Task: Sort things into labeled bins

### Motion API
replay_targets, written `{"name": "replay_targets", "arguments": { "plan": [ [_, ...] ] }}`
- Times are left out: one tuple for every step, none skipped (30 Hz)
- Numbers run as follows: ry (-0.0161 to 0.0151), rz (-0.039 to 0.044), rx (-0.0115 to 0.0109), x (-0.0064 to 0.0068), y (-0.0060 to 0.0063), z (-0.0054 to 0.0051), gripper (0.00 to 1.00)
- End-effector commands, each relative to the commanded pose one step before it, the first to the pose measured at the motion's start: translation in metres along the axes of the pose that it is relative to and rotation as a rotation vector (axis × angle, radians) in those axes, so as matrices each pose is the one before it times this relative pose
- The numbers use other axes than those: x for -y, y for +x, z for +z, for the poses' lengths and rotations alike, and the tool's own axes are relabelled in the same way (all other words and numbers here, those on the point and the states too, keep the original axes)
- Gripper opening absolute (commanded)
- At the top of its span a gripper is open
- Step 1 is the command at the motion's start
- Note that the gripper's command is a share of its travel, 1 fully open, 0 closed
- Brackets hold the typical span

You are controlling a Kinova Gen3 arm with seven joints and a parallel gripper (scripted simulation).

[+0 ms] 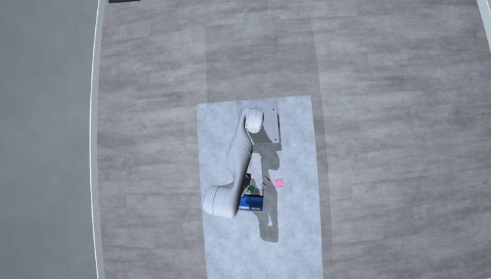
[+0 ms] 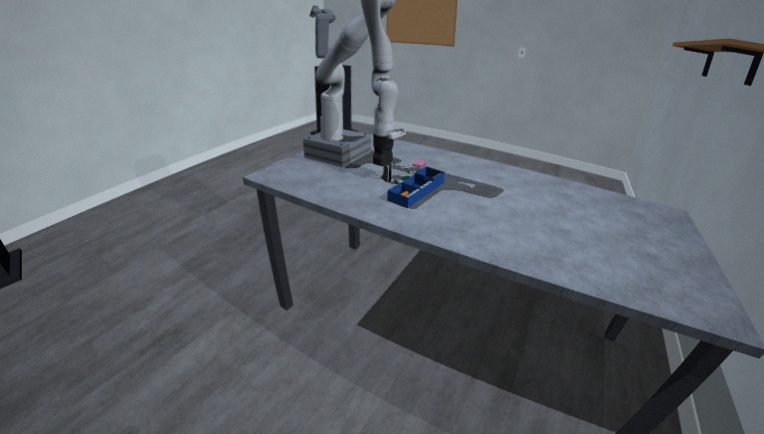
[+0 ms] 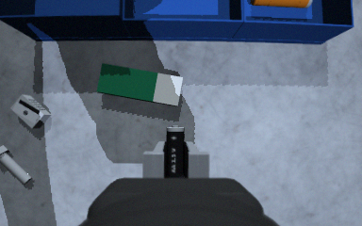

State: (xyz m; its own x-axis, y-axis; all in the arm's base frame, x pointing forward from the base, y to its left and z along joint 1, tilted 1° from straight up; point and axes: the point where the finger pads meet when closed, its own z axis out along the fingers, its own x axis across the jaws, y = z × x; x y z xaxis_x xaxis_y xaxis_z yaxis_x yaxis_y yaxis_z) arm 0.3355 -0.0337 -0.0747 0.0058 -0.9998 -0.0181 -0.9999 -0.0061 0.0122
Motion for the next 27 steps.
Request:
{"name": "replay_targets", "arguments": {
  "plan": [
    [0.00077, 0.00012, -0.00031, 0.00025, -0.00003, -0.00002, 0.31],
    [0.0, 0.0, 0.0, 0.0, 0.0, 0.0, 0.31],
    [0.0, 0.0, 0.0, 0.0, 0.0, 0.0, 0.31],
    [0.0, 0.0, 0.0, 0.0, 0.0, 0.0, 0.31],
    [0.0, 0.0, 0.0, 0.0, 0.0, 0.0, 0.31],
    [0.0, 0.0, 0.0, 0.0, 0.0, 0.0, 0.31],
    [0.0, 0.0, 0.0, 0.0, 0.0, 0.0, 0.31],
    [0.0, 0.0, 0.0, 0.0, 0.0, 0.0, 0.31],
    [0.0, 0.0, 0.0, 0.0, 0.0, 0.0, 0.31],
    [0.0, 0.0, 0.0, 0.0, 0.0, 0.0, 0.31],
    [0.0, 0.0, 0.0, 0.0, 0.0, 0.0, 0.31],
    [0.0, 0.0, 0.0, 0.0, 0.0, 0.0, 0.31],
    [0.0, 0.0, 0.0, 0.0, 0.0, 0.0, 0.31],
    [-0.00128, -0.00141, -0.00324, -0.0008, 0.00103, -0.00411, 0.31],
    [0.0, 0.0, 0.0, 0.0, 0.0, 0.0, 0.31],
    [0.0, 0.0, 0.0, 0.0, 0.0, 0.0, 0.31],
    [0.00102, 0.0001, -0.00006, 0.00072, 0.00006, -0.00341, 0.31],
    [0.00026, 0.00003, 0.0, 0.0002, 0.00002, -0.00335, 0.31],
    [0.00074, 0.00013, -0.00002, 0.00053, 0.00004, -0.00339, 0.31],
    [0.00124, 0.00025, -0.00004, 0.00086, 0.00007, -0.00343, 0.31],
    [0.00013, 0.00005, 0.00004, 0.00014, 0.00001, -0.00338, 0.31],
    [-0.00015, -0.00001, 0.00006, -0.00004, -0.00001, -0.00336, 0.31],
    [-0.00015, -0.00001, 0.00007, -0.00004, -0.00001, -0.00336, 0.31],
    [-0.00011, -0.00001, 0.00006, -0.00008, -0.00003, -0.00331, 0.31],
    [-0.00014, -0.00001, 0.00008, -0.00004, -0.00001, -0.00336, 0.31],
    [-0.00013, -0.00002, 0.00008, -0.00004, -0.00001, -0.00336, 0.31],
    [-0.00013, -0.00002, 0.00008, -0.00004, -0.00002, -0.00335, 0.31]
  ]
}}
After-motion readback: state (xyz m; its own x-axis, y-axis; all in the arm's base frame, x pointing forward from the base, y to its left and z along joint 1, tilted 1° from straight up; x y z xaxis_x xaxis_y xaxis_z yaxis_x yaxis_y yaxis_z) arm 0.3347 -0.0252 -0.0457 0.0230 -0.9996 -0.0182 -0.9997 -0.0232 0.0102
